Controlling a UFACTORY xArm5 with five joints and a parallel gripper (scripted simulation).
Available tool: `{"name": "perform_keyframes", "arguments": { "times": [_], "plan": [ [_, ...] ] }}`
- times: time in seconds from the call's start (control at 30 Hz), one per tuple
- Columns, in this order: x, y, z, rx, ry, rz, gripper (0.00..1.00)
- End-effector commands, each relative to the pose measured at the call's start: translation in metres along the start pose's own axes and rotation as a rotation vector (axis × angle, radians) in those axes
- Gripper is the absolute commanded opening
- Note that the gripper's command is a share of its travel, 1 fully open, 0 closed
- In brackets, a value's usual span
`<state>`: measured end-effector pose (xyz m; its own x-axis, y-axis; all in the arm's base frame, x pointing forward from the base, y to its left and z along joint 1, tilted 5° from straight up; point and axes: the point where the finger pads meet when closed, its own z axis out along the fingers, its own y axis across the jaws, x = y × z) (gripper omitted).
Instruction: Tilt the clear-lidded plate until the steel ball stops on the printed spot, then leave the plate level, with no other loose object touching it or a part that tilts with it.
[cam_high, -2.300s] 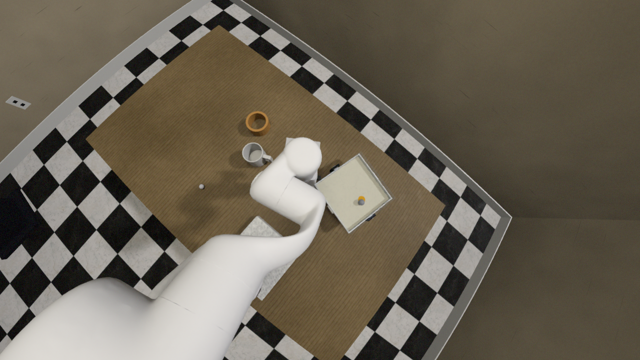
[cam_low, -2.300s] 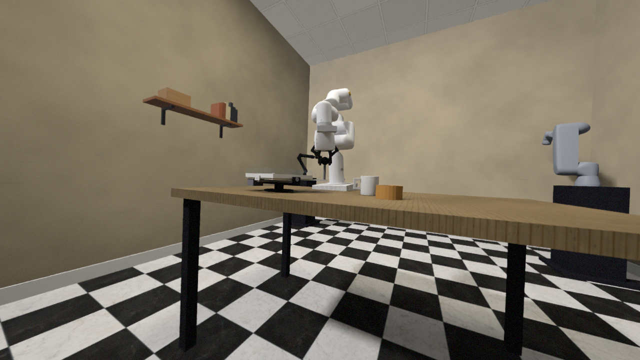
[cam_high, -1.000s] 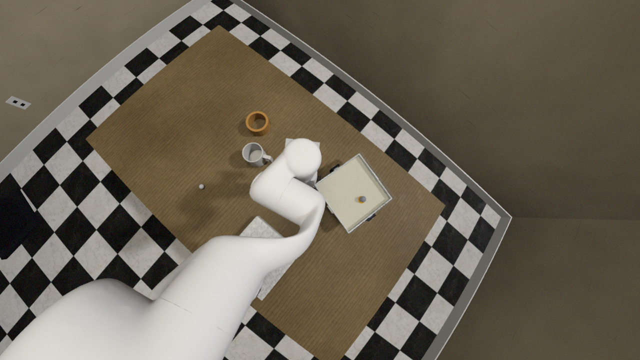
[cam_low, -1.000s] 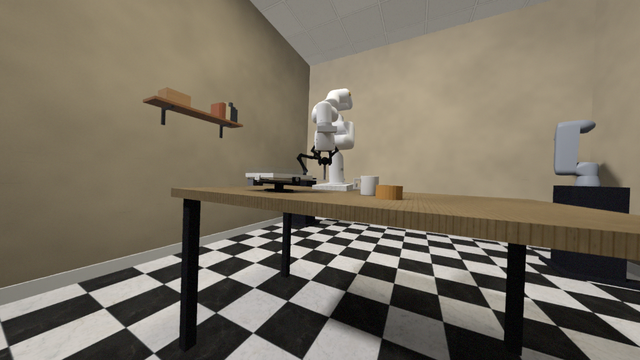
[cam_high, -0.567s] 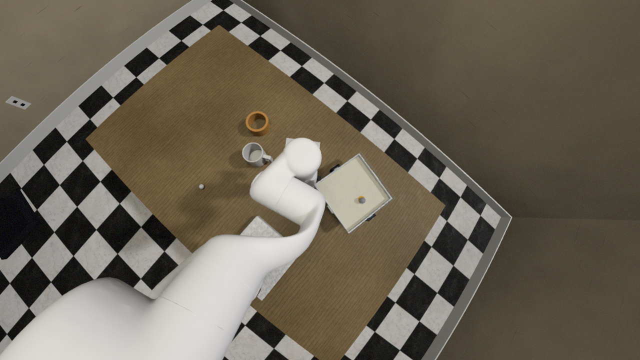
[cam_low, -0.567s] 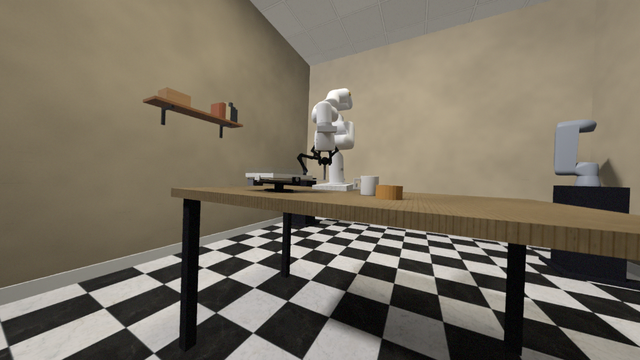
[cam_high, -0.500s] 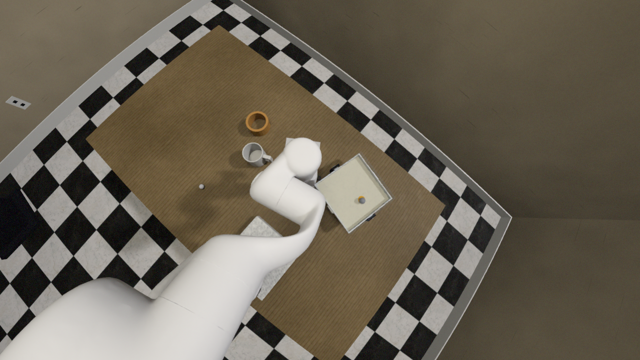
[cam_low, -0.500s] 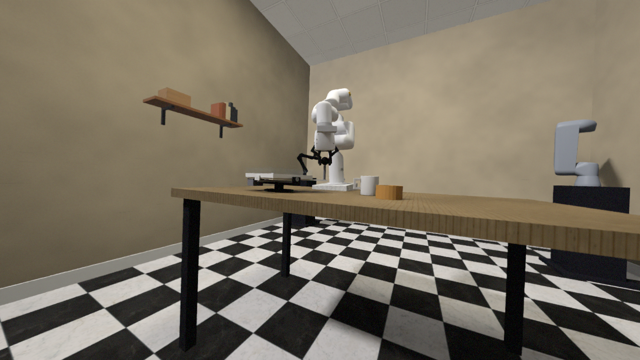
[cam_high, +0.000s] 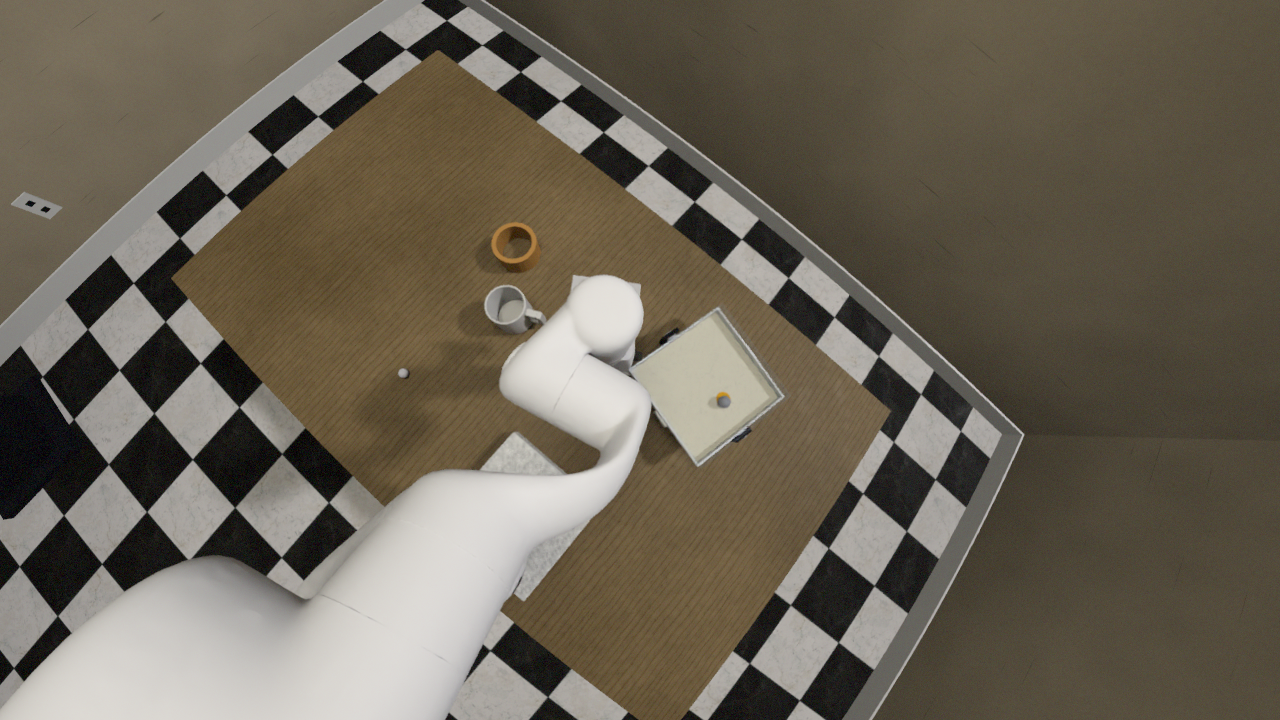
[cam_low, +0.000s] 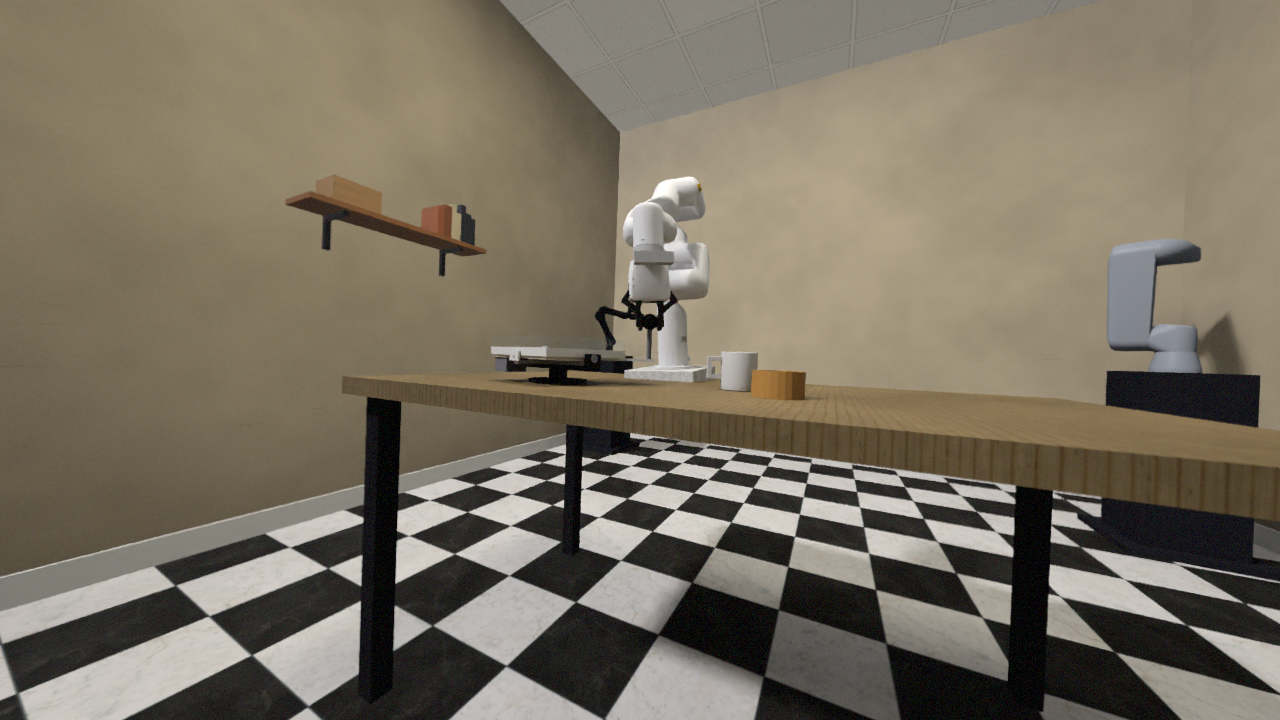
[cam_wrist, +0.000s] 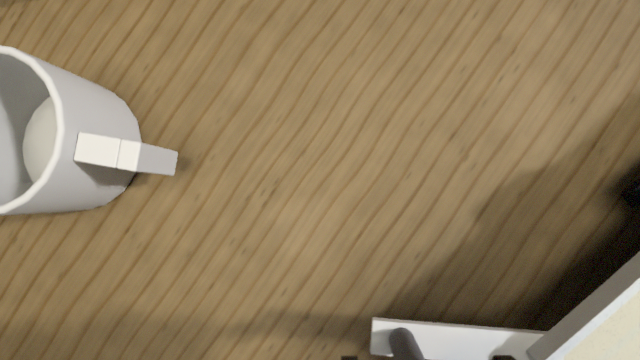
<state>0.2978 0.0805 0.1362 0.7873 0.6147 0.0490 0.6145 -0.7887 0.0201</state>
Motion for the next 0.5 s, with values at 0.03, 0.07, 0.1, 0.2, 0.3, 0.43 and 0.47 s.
{"name": "perform_keyframes", "arguments": {
  "times": [0.03, 0.07, 0.1, 0.2, 0.3, 0.43, 0.47],
  "plan": [
    [0.0004, 0.0008, -0.0009, -0.002, 0.003, -0.002, 0.0],
    [0.0004, 0.0008, -0.0009, -0.002, 0.003, -0.003, 0.0],
    [0.0003, 0.0008, -0.0009, -0.002, 0.003, -0.004, 0.0],
    [0.0002, 0.0008, -0.0008, -0.002, 0.003, -0.005, 0.0],
    [-0.0002, 0.0007, -0.0008, -0.002, 0.003, -0.007, 0.0],
    [-0.0004, 0.0006, -0.0006, -0.002, 0.002, -0.01, 0.0],
    [-0.0005, 0.0006, -0.0006, -0.002, 0.002, -0.011, 0.0]
  ]
}}
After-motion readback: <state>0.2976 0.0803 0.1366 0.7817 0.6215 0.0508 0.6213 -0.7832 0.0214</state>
